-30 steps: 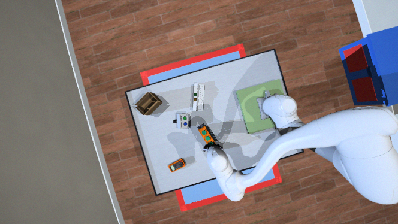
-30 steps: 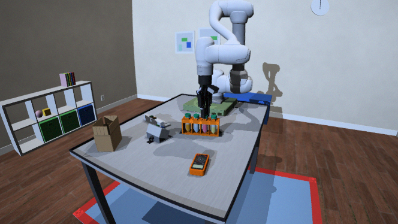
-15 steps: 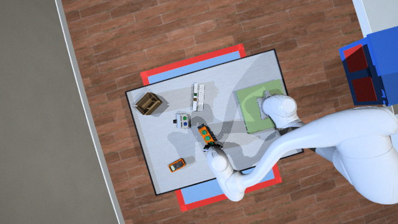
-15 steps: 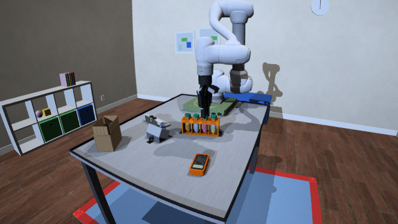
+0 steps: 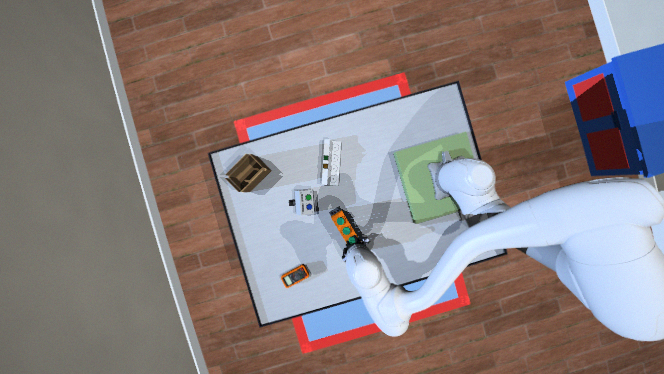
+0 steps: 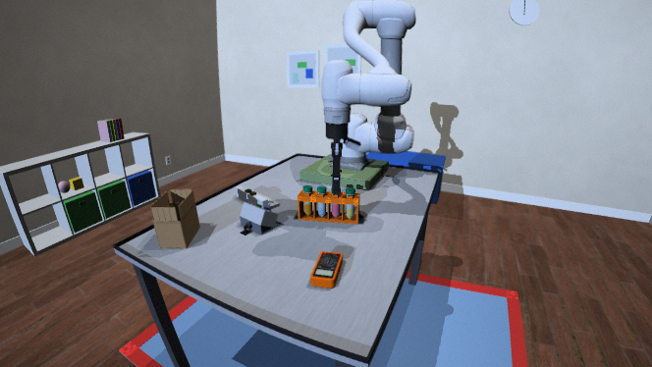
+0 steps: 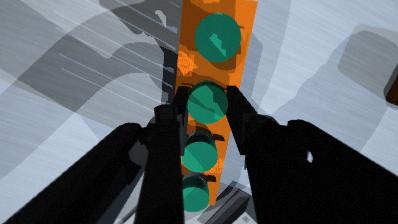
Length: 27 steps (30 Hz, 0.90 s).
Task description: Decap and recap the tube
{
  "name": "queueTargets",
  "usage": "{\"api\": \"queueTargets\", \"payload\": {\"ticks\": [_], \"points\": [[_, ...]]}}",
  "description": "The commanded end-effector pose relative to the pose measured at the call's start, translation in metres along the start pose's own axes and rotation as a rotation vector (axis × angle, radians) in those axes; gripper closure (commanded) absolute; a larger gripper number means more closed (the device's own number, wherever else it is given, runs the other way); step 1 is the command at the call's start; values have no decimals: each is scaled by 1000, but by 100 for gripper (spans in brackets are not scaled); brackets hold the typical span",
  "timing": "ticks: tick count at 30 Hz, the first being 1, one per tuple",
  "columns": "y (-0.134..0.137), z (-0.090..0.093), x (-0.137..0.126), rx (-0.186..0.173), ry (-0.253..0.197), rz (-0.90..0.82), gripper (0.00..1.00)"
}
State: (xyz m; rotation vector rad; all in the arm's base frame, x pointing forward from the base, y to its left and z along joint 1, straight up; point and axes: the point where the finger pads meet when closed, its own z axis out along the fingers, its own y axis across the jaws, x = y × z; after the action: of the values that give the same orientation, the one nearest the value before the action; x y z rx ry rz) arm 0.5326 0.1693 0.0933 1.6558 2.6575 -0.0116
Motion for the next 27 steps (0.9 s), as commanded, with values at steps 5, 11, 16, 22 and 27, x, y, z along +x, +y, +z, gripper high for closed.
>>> {"api": "queueTargets", "payload": {"ticks": [5,11,16,22,27], "points": [[-1,1,0,-4,16,-379,70],[0,0,0,-4,12,-380,70],[0,1,0,-4,12,-380,59],[0,1,0,-4,12,-380,59],[-1,3,0,-1,13,-125,59]]}}
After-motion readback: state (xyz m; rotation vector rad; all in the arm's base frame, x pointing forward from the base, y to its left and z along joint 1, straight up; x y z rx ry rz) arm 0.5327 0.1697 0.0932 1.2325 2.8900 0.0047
